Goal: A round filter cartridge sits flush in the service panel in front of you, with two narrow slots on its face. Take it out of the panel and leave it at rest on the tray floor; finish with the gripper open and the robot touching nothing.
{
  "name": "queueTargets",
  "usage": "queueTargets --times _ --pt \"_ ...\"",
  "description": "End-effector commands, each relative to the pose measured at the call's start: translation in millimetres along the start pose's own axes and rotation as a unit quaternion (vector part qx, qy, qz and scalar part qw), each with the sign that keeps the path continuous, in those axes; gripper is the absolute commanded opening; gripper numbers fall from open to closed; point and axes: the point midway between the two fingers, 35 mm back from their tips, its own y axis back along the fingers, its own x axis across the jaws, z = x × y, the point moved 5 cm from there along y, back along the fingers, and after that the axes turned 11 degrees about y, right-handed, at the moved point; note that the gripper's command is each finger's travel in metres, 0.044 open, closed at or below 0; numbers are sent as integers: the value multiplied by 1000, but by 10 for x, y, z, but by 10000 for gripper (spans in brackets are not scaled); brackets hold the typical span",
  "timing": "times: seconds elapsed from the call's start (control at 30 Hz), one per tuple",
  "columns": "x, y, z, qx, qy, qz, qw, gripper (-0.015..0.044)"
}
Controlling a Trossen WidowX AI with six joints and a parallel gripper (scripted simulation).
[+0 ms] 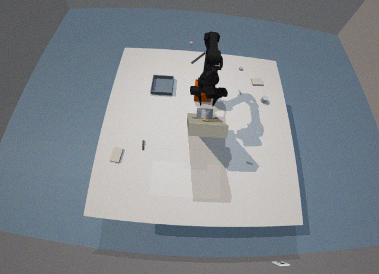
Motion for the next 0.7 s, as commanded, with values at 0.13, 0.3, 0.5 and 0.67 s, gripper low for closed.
queueTargets --times 0.13,0.3,0.5,0.67 --pt "-1 -101 -15 6 -25 -1 1000 305" --pt "-2 -182 -12 6 -25 -1 1000 305" --pt "-3 -279 -12 6 -25 -1 1000 305" --pt "-2 -360 -14 5 -25 -1 1000 305"
